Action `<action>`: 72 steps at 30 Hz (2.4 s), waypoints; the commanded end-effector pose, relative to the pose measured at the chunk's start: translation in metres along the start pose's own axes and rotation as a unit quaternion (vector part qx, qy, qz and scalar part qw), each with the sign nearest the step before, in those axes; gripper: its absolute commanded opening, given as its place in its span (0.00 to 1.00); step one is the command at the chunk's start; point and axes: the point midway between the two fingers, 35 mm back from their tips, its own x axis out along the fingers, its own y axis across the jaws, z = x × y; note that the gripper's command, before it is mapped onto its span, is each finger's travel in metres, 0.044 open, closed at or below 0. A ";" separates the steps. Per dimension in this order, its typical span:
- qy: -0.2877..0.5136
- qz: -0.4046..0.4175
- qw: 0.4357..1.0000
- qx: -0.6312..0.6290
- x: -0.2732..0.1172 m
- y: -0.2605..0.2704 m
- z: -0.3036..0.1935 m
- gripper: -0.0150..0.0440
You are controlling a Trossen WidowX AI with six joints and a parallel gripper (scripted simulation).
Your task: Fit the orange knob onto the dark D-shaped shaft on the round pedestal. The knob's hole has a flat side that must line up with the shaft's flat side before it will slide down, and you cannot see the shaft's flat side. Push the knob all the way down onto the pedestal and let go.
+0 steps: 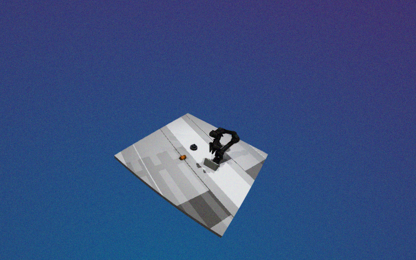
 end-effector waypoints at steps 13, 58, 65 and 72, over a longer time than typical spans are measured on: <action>0.010 0.111 0.868 0.483 -0.004 0.011 -0.110 1.00; 0.205 0.216 0.280 0.913 0.149 0.081 -0.255 1.00; 0.205 0.216 0.280 0.913 0.158 0.087 -0.253 1.00; 0.205 0.216 0.280 0.913 0.168 0.092 -0.250 1.00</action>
